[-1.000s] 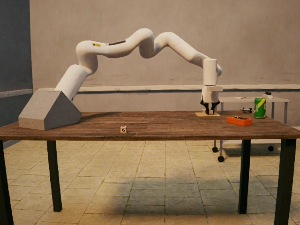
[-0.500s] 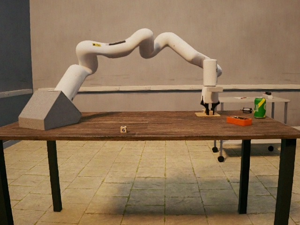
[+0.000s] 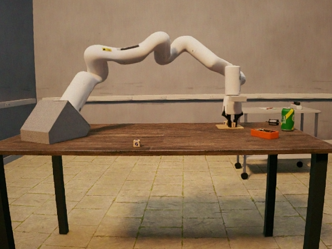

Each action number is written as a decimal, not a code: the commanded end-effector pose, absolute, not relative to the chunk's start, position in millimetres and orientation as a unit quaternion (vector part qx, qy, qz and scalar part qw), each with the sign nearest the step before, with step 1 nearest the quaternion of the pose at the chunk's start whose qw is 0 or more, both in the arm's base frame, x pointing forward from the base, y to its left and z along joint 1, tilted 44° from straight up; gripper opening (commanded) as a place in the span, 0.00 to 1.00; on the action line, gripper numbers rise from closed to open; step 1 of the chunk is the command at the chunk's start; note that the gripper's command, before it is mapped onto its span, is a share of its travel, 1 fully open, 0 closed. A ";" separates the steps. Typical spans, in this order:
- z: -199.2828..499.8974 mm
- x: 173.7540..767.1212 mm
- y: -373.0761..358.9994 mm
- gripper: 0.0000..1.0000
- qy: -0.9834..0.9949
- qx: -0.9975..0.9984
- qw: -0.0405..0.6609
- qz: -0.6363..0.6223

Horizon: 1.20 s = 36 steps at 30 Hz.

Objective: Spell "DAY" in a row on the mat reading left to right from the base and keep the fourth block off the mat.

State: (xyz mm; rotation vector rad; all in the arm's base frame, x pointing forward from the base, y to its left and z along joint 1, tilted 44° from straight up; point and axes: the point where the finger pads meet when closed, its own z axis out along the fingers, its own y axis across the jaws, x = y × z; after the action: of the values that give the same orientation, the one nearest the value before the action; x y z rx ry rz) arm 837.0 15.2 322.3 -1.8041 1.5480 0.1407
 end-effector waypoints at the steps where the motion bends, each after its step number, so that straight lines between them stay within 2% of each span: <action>1: 323.6 837.4 14.5 0.23 0.604 -0.703 0.372 0.054; 24: 323.6 837.4 14.5 0.23 0.604 -0.703 0.372 0.054; 25: 323.6 837.4 14.5 0.27 0.604 -0.703 0.372 0.054; 27: 323.6 837.4 14.5 0.27 0.604 -0.703 0.372 0.054; 28: 323.6 837.4 14.5 0.31 0.604 -0.703 0.372 0.054; 30: 323.6 837.4 14.5 0.31 0.604 -0.703 0.372 0.054; 31: 323.6 837.4 14.5 0.35 0.604 -0.703 0.372 0.054; 33: 323.6 837.4 14.5 0.35 0.604 -0.703 0.372 0.054; 34: 323.6 837.4 14.5 0.39 0.604 -0.703 0.372 0.054; 36: 323.6 837.4 14.5 0.39 0.604 -0.703 0.372 0.054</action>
State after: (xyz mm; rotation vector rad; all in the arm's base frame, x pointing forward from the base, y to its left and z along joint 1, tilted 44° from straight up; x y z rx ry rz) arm 837.0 15.2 322.3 -1.8041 1.5480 0.1407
